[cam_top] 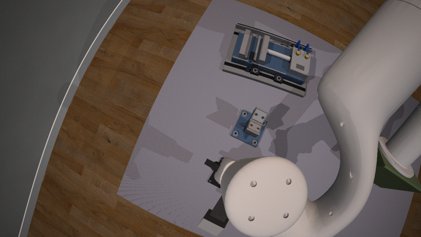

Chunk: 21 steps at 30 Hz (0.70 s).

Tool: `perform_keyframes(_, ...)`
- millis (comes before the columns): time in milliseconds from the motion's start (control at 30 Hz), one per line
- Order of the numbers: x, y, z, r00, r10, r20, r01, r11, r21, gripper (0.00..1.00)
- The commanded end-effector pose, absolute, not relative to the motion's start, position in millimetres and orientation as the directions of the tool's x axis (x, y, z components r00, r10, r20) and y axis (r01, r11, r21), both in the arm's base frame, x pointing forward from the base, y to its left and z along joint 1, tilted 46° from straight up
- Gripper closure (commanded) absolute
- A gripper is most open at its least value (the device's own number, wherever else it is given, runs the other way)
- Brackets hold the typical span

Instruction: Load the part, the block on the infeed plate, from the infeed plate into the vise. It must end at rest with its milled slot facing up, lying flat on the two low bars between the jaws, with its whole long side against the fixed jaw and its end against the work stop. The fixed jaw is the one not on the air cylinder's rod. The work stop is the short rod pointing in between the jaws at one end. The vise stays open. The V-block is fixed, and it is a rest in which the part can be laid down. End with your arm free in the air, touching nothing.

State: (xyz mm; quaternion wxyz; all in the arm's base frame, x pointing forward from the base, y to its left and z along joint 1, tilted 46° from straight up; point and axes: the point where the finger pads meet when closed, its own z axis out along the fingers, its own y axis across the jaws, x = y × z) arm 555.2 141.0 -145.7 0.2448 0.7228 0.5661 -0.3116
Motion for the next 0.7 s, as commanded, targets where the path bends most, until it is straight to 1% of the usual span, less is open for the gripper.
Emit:
perform_keyframes(0,557.2,143.5,-145.0,0.167,0.67,-0.723,0.971,-0.237,0.005,1.0)
perform_keyframes(667,557.2,143.1,-144.6,0.179,0.667,-0.723,0.969,-0.245,0.014,1.0)
